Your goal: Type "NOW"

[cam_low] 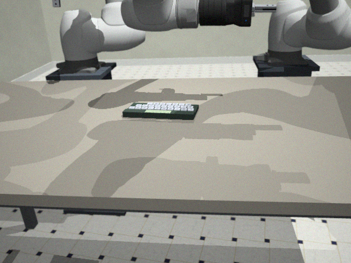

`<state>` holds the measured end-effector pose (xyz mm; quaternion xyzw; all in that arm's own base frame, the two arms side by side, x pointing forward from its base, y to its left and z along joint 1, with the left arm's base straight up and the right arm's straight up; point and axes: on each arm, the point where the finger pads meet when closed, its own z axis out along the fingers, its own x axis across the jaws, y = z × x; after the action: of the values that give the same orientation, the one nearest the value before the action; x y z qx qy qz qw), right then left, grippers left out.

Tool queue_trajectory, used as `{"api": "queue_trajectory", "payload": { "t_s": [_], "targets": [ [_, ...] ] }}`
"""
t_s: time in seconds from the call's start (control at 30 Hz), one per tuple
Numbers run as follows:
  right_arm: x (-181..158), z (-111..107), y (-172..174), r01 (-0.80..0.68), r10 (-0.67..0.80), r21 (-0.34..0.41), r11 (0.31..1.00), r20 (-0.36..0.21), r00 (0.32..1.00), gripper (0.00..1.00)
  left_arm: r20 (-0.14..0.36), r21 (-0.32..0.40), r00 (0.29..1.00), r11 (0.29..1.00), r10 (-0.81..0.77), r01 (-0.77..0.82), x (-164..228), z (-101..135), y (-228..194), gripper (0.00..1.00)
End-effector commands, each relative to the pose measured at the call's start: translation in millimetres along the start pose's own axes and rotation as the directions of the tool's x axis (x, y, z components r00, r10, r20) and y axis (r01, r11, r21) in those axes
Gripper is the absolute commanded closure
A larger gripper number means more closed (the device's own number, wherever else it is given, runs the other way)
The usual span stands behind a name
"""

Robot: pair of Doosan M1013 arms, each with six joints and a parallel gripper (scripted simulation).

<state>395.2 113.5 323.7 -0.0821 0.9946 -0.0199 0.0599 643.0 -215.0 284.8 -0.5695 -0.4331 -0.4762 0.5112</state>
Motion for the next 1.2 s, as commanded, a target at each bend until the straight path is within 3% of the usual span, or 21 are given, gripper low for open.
{"api": "queue_trajectory", "payload": {
  "t_s": [0.0,0.53,0.57,0.7,0.83,1.03,1.1,1.17],
  "targets": [
    [-0.4,-0.6,0.1,0.000,0.000,-0.001,1.000,0.001,1.000,0.83,0.001,0.000,1.000,1.000,-0.002,0.002,1.2,-0.1,-0.1,0.83],
    [-0.4,-0.6,0.1,0.000,0.000,-0.001,1.000,0.001,1.000,0.83,0.001,0.000,1.000,1.000,-0.002,0.002,1.2,-0.1,-0.1,0.83],
    [-0.5,-0.6,0.2,-0.001,0.001,-0.001,1.000,0.001,1.000,1.00,0.001,0.000,1.000,1.000,-0.002,0.002,1.2,-0.1,-0.1,0.00],
    [-6.5,1.0,5.5,-0.043,0.043,-0.006,0.999,-0.011,0.999,1.00,0.004,0.004,1.000,1.000,0.000,0.000,1.3,2.9,-0.1,0.00],
    [-29.1,8.6,27.1,-0.202,0.201,-0.016,0.979,-0.061,0.978,1.00,0.017,0.024,1.000,1.000,0.006,-0.006,2.1,16.3,-0.6,0.00],
    [-57.6,21.8,57.9,-0.400,0.397,-0.003,0.916,-0.127,0.909,1.00,0.070,0.097,0.997,0.995,0.026,-0.033,4.2,66.8,-4.6,0.00],
    [-57.6,21.8,57.9,-0.400,0.397,-0.003,0.916,-0.127,0.909,1.00,0.070,0.097,0.997,0.995,0.026,-0.033,4.2,66.8,-4.6,0.00],
    [-73.5,31.1,77.2,-0.506,0.502,0.019,0.862,-0.163,0.849,1.00,0.100,0.134,0.994,0.990,0.033,-0.047,5.0,92.7,-8.3,0.00]
  ]
}}
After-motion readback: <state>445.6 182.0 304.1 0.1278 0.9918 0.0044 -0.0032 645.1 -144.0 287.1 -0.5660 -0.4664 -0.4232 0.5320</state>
